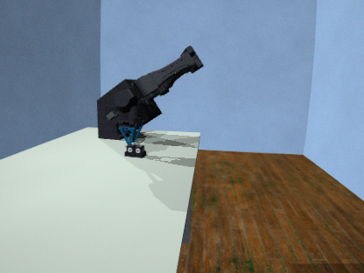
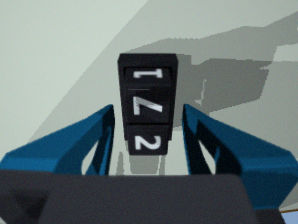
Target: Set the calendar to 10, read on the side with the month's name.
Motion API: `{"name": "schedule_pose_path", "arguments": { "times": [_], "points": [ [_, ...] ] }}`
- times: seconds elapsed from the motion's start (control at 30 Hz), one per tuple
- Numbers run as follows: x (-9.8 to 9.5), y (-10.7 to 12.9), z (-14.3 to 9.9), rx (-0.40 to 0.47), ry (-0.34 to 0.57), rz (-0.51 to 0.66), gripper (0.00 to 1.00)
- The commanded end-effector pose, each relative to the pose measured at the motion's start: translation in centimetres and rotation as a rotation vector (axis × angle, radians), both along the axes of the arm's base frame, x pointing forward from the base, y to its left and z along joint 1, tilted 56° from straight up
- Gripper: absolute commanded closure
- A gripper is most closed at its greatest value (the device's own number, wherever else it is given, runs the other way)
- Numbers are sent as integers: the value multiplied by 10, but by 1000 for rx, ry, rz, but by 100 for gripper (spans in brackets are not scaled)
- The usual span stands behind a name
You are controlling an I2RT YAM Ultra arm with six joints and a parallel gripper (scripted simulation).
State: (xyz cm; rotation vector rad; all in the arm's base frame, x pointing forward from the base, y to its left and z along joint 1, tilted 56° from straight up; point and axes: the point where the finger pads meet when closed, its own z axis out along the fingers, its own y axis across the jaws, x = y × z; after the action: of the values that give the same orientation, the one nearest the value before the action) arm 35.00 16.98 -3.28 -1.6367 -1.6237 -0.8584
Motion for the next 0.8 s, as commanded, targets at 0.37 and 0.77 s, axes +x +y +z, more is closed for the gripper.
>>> {"name": "schedule_pose_path", "arguments": {
  "times": [0.37, 0.77],
  "points": [
    [2, -3, 1, -2, -5, -8, 53],
    [2, 2, -3, -2, -5, -8, 53]
  ]
}}
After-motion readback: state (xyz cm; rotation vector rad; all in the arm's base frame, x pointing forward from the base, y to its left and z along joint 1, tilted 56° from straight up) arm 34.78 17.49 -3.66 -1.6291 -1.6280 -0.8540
